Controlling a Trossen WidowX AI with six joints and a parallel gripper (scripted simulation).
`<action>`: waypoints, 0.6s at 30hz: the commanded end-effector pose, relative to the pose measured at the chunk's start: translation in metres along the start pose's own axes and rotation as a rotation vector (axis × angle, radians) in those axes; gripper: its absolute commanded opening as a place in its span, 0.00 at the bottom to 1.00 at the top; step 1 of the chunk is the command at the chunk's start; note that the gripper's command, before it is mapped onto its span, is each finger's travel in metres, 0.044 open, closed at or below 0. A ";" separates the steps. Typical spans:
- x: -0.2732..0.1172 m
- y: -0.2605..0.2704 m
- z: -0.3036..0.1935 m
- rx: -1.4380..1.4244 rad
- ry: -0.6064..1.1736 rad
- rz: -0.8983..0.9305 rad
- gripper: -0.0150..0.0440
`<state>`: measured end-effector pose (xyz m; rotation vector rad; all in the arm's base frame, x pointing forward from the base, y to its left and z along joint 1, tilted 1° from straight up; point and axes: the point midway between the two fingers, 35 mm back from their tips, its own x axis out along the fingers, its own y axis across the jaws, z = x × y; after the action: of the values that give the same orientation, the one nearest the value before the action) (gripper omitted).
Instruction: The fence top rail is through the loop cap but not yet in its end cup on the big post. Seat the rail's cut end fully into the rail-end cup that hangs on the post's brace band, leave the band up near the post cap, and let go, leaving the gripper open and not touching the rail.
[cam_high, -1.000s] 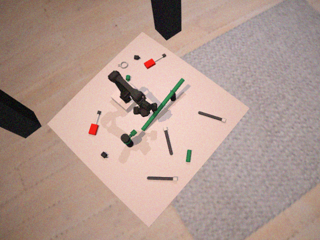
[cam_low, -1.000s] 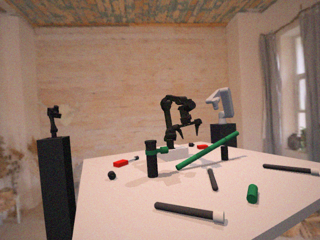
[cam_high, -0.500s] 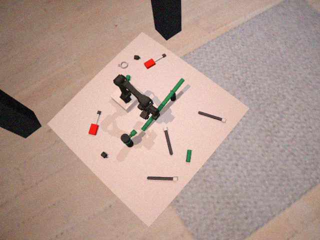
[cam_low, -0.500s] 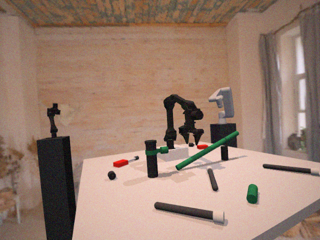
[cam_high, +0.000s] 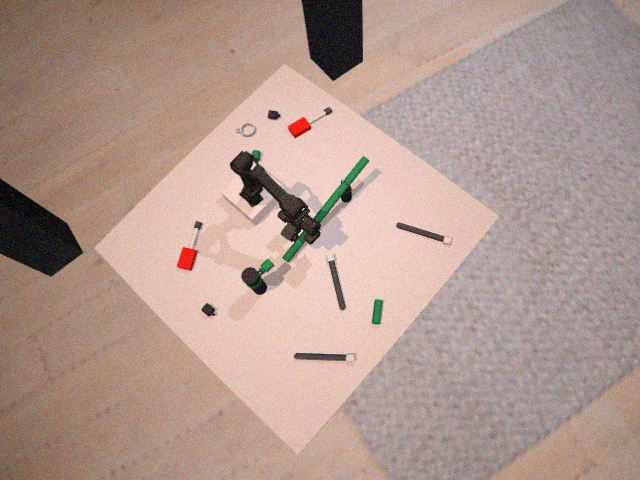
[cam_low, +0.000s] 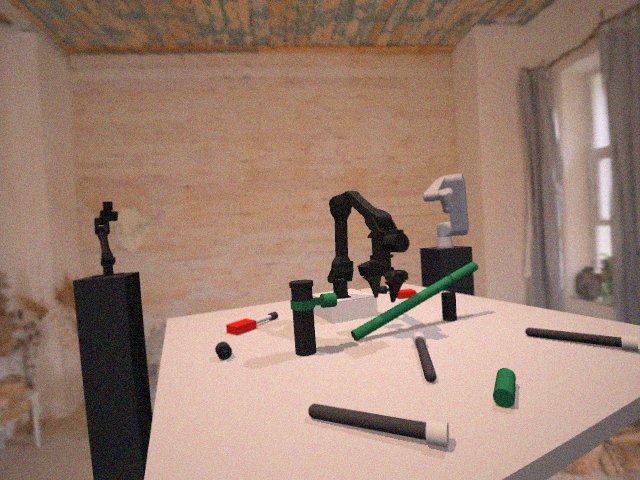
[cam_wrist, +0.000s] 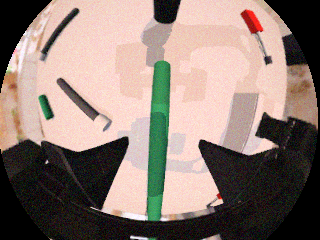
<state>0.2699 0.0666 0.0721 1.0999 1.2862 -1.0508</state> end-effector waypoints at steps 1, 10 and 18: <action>0.008 0.000 0.000 0.004 -0.003 0.000 1.00; 0.023 0.000 0.000 0.004 -0.003 0.000 1.00; 0.034 0.001 0.000 0.004 -0.003 0.000 1.00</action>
<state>0.2729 0.0678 0.0463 1.1066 1.2793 -1.0434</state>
